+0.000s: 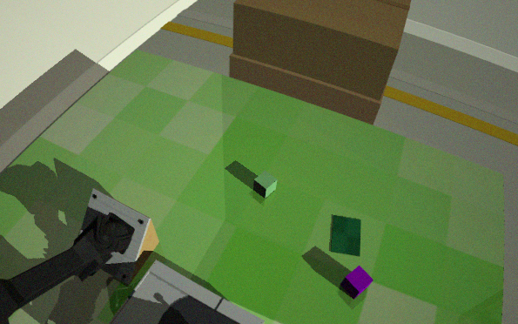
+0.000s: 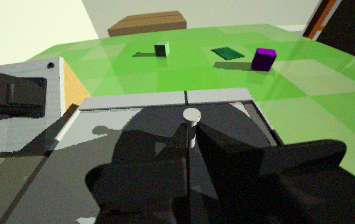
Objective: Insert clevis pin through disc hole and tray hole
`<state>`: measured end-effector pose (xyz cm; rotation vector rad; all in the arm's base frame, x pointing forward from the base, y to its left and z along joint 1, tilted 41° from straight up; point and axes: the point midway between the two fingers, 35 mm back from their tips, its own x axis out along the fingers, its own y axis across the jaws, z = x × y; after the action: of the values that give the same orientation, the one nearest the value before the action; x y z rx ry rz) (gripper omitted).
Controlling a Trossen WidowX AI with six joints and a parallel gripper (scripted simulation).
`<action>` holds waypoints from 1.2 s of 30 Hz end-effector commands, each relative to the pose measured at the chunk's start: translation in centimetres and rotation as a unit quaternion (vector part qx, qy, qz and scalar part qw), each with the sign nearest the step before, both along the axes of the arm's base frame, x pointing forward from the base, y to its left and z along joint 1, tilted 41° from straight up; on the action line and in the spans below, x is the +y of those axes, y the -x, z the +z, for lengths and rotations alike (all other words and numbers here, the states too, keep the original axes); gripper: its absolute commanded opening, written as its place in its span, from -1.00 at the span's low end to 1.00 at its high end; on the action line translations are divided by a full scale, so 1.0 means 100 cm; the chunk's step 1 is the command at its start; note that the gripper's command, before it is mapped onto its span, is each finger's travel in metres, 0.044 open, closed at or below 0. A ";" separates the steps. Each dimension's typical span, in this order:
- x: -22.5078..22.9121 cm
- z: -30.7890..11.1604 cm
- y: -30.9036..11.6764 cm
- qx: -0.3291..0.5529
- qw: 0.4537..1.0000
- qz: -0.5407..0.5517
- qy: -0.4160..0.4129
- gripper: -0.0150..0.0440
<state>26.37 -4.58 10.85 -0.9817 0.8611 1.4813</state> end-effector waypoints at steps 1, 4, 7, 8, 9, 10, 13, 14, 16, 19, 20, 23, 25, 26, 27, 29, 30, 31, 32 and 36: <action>0.000 0.000 0.000 0.000 1.000 0.000 0.000 -0.49; 0.000 0.000 0.000 0.000 1.000 0.000 0.000 -0.31; 0.000 0.000 0.000 0.000 1.000 0.000 0.000 -0.05; 0.000 0.000 0.000 0.000 1.000 0.000 0.000 0.04; 0.000 0.000 0.000 0.000 1.000 0.000 0.000 0.05; 0.000 0.000 0.000 0.000 1.000 0.000 0.000 0.05; 0.001 0.001 0.000 0.000 1.000 0.000 0.000 0.05; 0.003 0.004 0.000 0.000 1.000 0.001 0.000 0.05; 0.010 0.012 0.001 -0.001 1.000 0.002 0.000 0.05; 0.012 0.013 0.002 -0.001 1.000 0.003 0.000 0.05; 0.012 0.013 0.002 -0.001 1.000 0.003 0.000 0.05; 0.005 0.025 -0.001 -0.013 1.000 0.001 0.005 0.32; -0.003 0.044 -0.003 -0.029 1.000 -0.005 0.012 0.50; -0.008 0.056 -0.003 -0.038 0.999 -0.010 0.017 0.58; -0.012 0.067 -0.003 -0.047 0.999 -0.014 0.021 0.67; -0.020 0.088 -0.001 -0.063 0.997 -0.020 0.030 0.85; -0.022 0.094 0.000 -0.068 0.997 -0.022 0.032 0.94; -0.022 0.096 0.001 -0.069 0.997 -0.023 0.033 1.00; -0.022 0.096 0.001 -0.069 0.997 -0.023 0.033 1.00; -0.022 0.096 0.001 -0.069 0.997 -0.023 0.033 1.00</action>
<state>26.38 -6.72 20.63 -1.0978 0.8251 1.3265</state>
